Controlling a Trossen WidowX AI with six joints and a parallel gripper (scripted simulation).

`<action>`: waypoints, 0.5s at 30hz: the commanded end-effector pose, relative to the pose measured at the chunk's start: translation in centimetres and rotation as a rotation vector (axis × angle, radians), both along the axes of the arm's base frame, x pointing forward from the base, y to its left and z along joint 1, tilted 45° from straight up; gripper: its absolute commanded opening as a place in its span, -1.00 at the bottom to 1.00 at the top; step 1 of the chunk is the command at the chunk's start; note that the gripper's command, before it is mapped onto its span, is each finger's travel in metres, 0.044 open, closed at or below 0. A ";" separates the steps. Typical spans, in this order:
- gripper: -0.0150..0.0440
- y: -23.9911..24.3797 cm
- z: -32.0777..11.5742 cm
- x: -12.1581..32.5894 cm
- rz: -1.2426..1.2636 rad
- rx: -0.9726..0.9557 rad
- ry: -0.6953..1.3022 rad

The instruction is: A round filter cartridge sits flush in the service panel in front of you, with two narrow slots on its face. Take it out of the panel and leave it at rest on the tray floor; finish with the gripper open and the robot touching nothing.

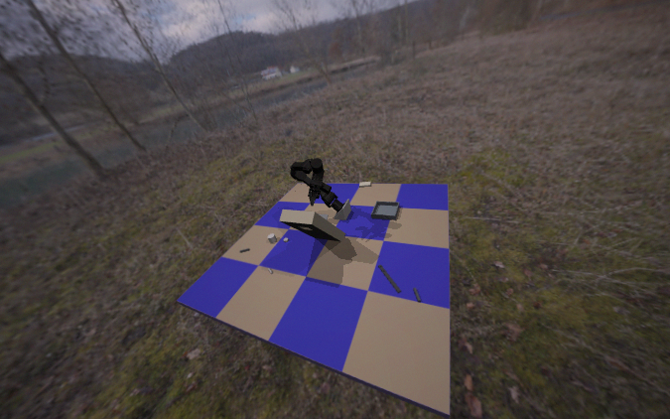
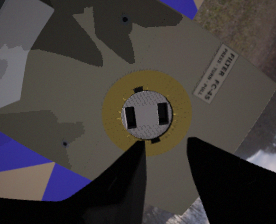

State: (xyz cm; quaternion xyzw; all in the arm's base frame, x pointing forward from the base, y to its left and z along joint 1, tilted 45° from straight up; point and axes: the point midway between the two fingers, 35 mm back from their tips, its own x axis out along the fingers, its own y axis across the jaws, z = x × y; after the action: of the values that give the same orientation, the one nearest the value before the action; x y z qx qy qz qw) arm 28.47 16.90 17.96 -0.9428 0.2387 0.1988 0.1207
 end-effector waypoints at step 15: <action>-0.11 -1.0 -0.7 0.7 -0.010 -0.076 0.011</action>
State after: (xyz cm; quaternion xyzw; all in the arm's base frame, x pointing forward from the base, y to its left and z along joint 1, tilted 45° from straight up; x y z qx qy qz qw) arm 28.91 16.16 17.81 -0.9453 0.2495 0.1899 0.0900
